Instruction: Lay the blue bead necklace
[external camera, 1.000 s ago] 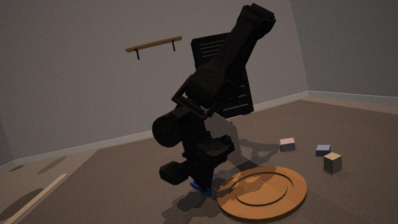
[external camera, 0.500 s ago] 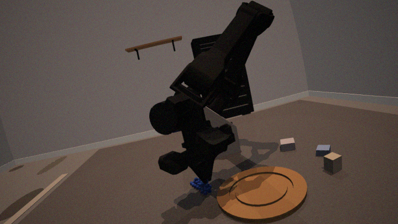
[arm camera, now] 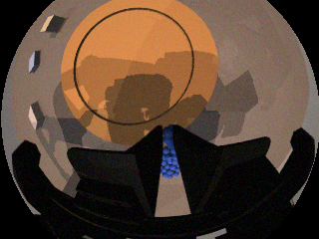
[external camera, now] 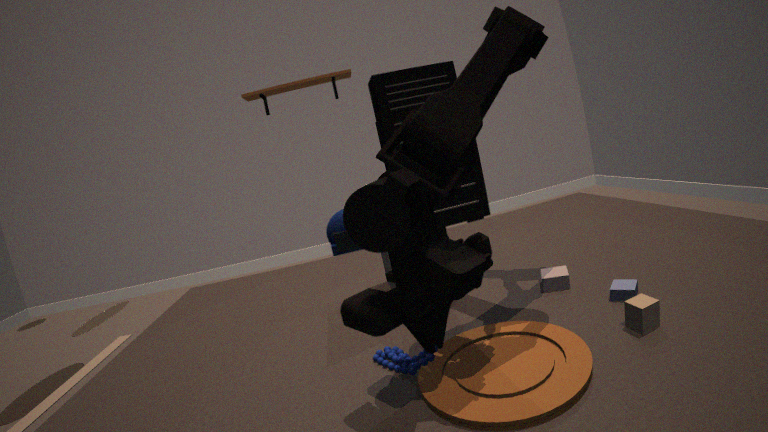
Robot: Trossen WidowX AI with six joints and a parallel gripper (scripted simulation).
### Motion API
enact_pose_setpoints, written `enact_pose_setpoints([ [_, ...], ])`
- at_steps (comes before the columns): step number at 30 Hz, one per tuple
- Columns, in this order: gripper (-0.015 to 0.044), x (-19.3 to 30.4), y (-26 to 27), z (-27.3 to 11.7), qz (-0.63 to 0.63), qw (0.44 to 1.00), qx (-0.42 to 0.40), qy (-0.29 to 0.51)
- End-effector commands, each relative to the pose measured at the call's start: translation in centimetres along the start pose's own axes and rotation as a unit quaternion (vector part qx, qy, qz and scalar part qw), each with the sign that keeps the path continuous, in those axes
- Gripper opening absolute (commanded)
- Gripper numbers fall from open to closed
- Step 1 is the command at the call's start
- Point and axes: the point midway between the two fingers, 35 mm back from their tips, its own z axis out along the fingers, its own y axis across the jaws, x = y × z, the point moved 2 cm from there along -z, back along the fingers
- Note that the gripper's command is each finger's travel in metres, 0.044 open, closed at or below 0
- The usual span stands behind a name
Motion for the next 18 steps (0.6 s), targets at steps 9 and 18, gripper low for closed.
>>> enact_pose_setpoints([
  [9, 0.0, -3.0, 2.1, 0.0, 0.001, 1.0, -0.004, -0.004],
  [18, 0.0, -3.1, 2.1, 1.1, 0.001, 1.0, -0.004, -0.004],
])
